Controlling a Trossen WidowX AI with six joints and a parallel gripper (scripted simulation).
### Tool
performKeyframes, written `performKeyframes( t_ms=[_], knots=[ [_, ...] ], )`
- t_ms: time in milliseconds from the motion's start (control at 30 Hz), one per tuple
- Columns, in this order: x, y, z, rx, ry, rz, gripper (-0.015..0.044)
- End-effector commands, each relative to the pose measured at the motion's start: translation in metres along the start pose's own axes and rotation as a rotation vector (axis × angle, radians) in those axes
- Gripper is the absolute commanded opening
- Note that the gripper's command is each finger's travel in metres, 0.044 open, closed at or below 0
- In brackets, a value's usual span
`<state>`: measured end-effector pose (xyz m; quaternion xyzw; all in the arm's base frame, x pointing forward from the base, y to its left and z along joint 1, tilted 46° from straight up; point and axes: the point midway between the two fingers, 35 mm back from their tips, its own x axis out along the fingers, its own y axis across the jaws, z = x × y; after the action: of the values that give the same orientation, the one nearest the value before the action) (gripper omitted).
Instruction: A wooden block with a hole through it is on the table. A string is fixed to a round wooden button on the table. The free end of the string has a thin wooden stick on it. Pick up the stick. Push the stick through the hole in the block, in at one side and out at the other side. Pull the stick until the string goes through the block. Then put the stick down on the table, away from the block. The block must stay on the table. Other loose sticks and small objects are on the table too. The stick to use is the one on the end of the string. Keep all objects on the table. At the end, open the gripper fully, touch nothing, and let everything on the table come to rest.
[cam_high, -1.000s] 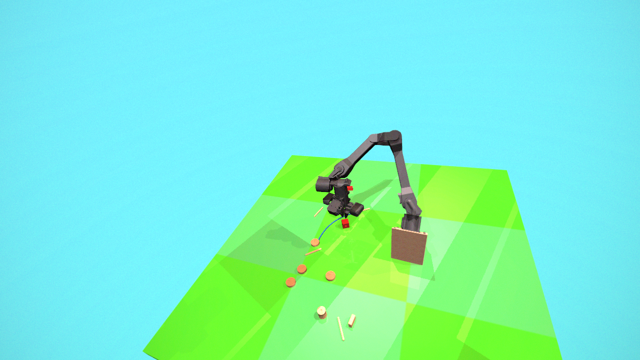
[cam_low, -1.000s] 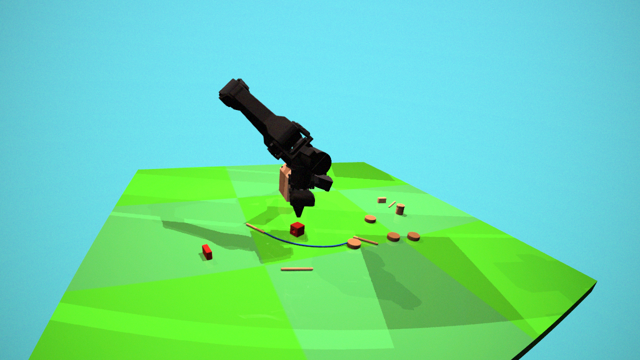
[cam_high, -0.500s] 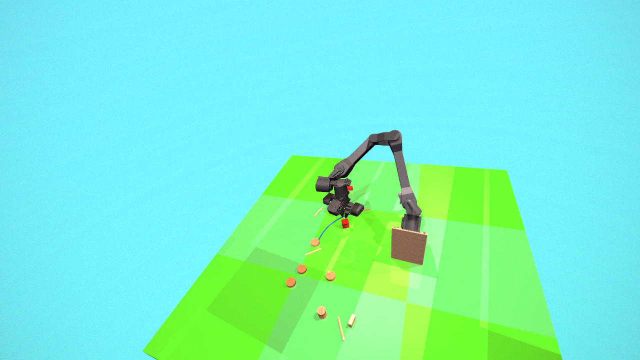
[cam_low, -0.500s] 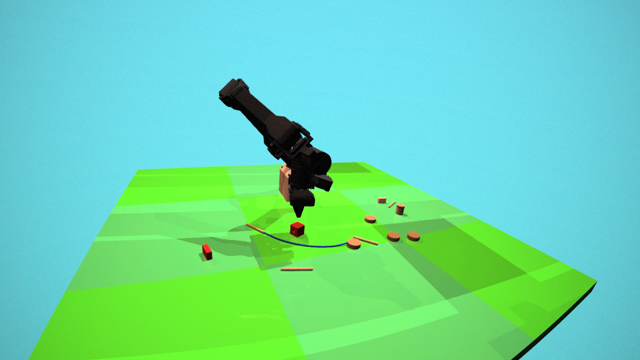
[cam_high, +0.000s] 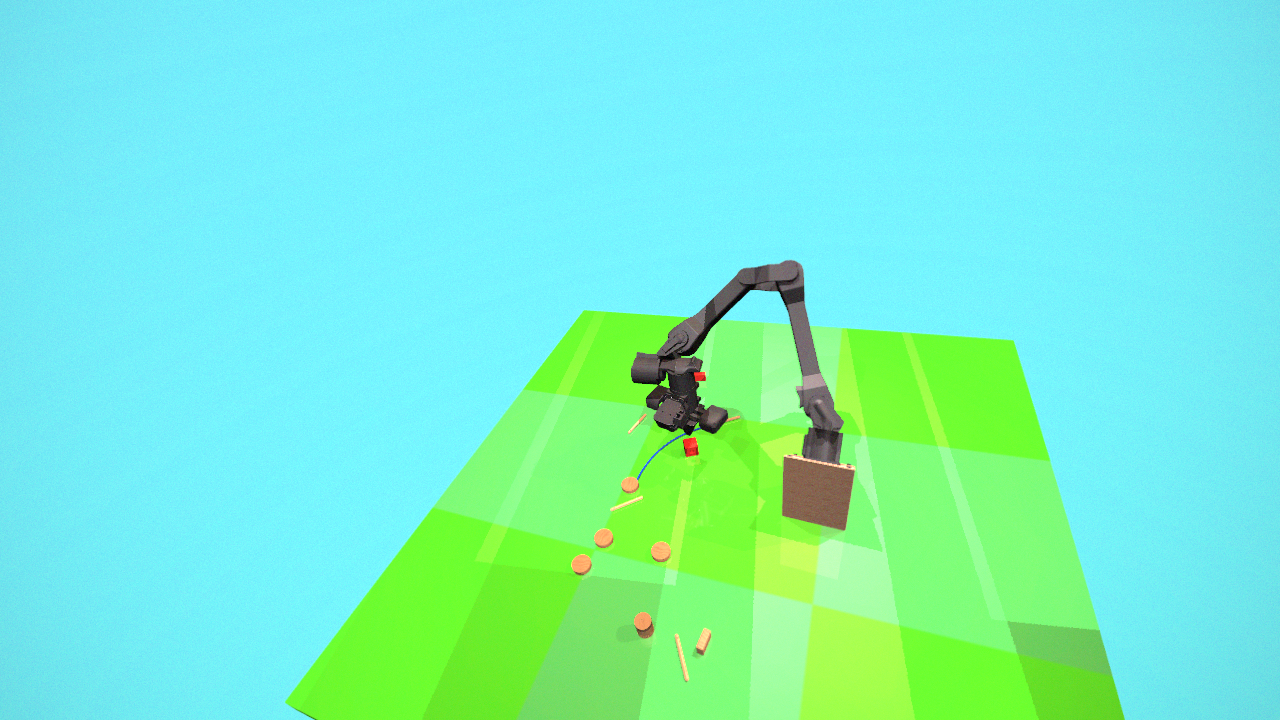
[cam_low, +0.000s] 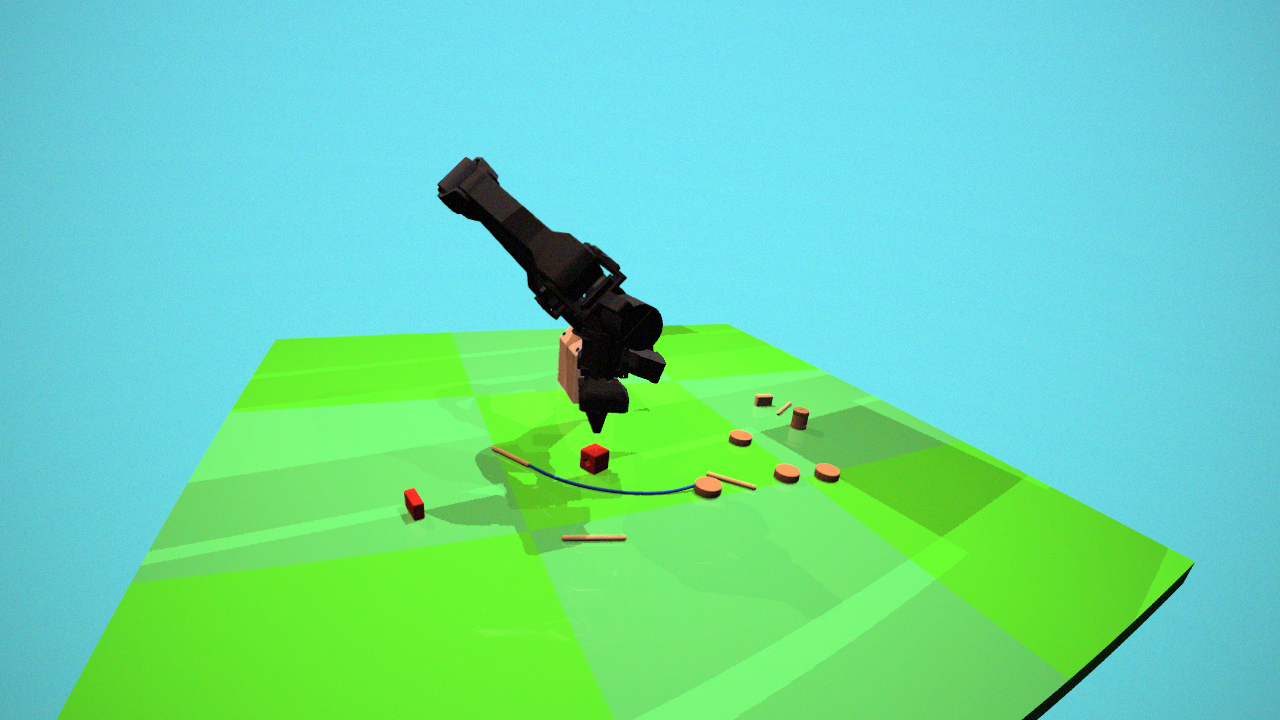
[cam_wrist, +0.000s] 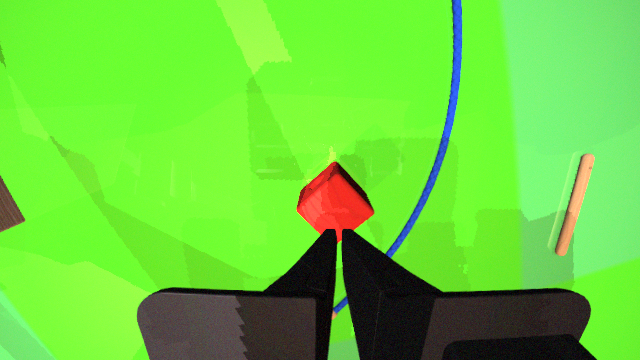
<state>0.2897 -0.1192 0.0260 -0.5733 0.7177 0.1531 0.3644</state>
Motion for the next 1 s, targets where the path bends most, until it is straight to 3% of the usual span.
performKeyframes(
  t_ms=[0,467,567,967],
  knots=[
    [0.000,-0.001,-0.004,0.144,-0.001,0.000,0.0079],
    [0.000,-0.004,-0.044,1.642,-0.003,0.003,0.0440],
    [0.000,-0.004,-0.052,1.958,-0.003,0.003,0.0440],
    [-0.001,-0.003,-0.075,2.722,-0.003,0.000,0.0440]
  ],
)
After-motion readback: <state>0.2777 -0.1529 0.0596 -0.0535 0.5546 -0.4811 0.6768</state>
